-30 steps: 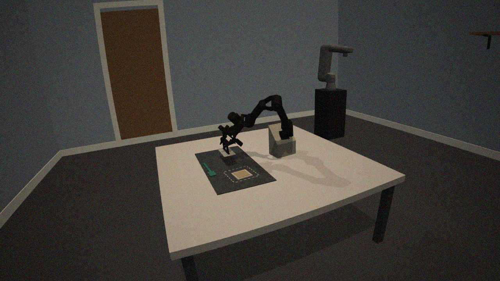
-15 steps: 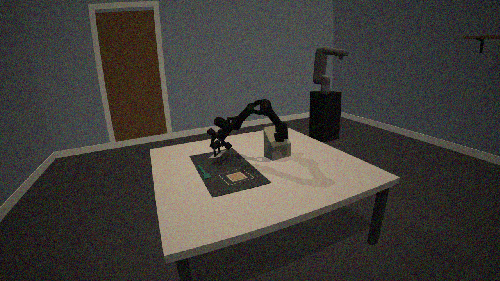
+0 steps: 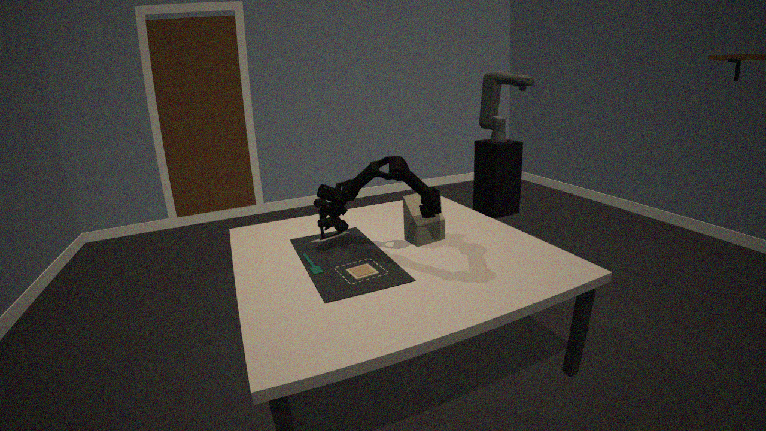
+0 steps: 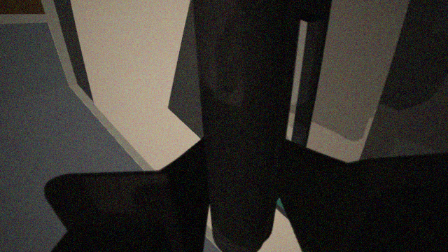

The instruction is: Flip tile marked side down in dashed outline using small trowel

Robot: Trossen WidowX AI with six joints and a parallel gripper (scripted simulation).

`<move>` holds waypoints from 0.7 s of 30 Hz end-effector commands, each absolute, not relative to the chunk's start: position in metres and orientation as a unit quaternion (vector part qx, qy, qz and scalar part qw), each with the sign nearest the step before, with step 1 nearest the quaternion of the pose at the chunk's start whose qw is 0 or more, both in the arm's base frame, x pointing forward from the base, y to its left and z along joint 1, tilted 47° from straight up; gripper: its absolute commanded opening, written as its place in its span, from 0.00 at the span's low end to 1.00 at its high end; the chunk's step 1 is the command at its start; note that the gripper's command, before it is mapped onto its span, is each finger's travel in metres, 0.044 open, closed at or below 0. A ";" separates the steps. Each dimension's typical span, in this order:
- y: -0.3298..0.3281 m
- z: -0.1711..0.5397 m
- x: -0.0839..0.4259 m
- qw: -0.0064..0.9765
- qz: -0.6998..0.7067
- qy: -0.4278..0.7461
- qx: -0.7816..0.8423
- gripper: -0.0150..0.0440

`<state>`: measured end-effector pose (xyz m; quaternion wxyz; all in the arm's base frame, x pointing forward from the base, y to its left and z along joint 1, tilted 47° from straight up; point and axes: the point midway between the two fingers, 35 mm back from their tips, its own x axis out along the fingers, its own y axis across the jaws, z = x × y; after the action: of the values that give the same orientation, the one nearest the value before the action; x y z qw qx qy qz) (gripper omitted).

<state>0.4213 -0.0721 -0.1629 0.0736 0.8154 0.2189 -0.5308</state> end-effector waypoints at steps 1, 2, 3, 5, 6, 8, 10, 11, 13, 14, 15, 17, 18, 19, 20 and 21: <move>-0.081 -0.171 0.422 0.059 -0.564 0.188 0.802 0.25; -0.083 -0.173 0.422 0.053 -0.573 0.181 0.797 0.25; -0.085 -0.176 0.421 0.048 -0.583 0.173 0.792 0.25; -0.088 -0.180 0.419 0.037 -0.602 0.158 0.782 0.25; -0.089 -0.183 0.418 0.032 -0.611 0.150 0.777 0.25; -0.092 -0.187 0.415 0.023 -0.629 0.134 0.765 0.25; -0.096 -0.191 0.413 0.014 -0.646 0.118 0.754 0.25; -0.097 -0.193 0.412 0.010 -0.655 0.110 0.748 0.25; -0.100 -0.196 0.409 0.003 -0.671 0.094 0.735 0.25; -0.102 -0.198 0.407 -0.001 -0.679 0.086 0.729 0.25; -0.103 -0.200 0.406 -0.004 -0.687 0.077 0.723 0.25; -0.106 -0.203 0.403 -0.010 -0.702 0.060 0.710 0.25; -0.108 -0.204 0.401 -0.013 -0.709 0.052 0.703 0.25; -0.109 -0.205 0.400 -0.016 -0.716 0.043 0.696 0.25; -0.111 -0.206 0.398 -0.018 -0.723 0.035 0.689 0.25; -0.112 -0.208 0.396 -0.021 -0.730 0.026 0.683 0.25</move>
<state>0.3969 -0.1050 -0.2064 -0.0185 0.6963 0.0534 -0.7155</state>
